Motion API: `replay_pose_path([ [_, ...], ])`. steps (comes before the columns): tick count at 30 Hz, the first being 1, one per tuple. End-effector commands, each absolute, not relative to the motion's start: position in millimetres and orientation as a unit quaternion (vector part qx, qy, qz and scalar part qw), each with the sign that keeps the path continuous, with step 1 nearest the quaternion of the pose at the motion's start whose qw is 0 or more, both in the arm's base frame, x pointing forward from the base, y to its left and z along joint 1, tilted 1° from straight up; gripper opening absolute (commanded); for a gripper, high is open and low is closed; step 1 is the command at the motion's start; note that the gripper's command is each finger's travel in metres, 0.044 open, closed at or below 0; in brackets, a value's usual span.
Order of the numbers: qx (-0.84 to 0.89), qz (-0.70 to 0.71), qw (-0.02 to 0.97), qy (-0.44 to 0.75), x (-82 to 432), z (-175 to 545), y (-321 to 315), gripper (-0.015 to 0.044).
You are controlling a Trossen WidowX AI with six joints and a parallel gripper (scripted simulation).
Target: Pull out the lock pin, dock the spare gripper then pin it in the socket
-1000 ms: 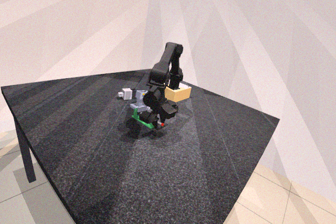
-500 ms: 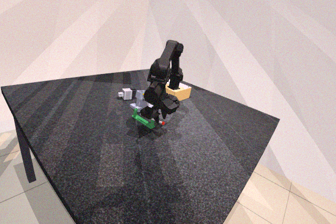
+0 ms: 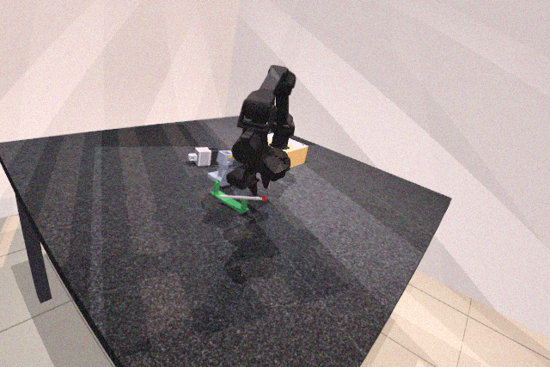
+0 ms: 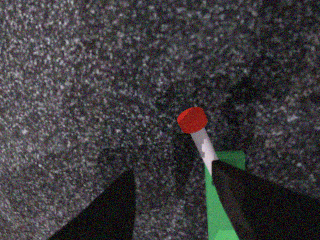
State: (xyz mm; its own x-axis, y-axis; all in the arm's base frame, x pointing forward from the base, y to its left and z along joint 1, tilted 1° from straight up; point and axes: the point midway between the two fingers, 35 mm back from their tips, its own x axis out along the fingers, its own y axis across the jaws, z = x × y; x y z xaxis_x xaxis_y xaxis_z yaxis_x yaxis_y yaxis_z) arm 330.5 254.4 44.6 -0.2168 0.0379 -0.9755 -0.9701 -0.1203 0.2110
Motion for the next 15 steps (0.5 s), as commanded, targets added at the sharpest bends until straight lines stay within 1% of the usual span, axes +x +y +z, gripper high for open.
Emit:
replay_pose_path([
  [1, -0.459, 0.591, 0.427, 0.507, 330.5, 54.9, 254.5, 0.0200],
  [9, -0.455, 0.593, 0.417, 0.517, 325.5, 69.5, 251.0, 0.0200],
  [14, -0.455, 0.593, 0.415, 0.519, 325.2, 60.6, 250.7, 0.0331],
  [15, -0.455, 0.596, 0.417, 0.514, 326.4, 62.1, 249.6, 0.0305],
])
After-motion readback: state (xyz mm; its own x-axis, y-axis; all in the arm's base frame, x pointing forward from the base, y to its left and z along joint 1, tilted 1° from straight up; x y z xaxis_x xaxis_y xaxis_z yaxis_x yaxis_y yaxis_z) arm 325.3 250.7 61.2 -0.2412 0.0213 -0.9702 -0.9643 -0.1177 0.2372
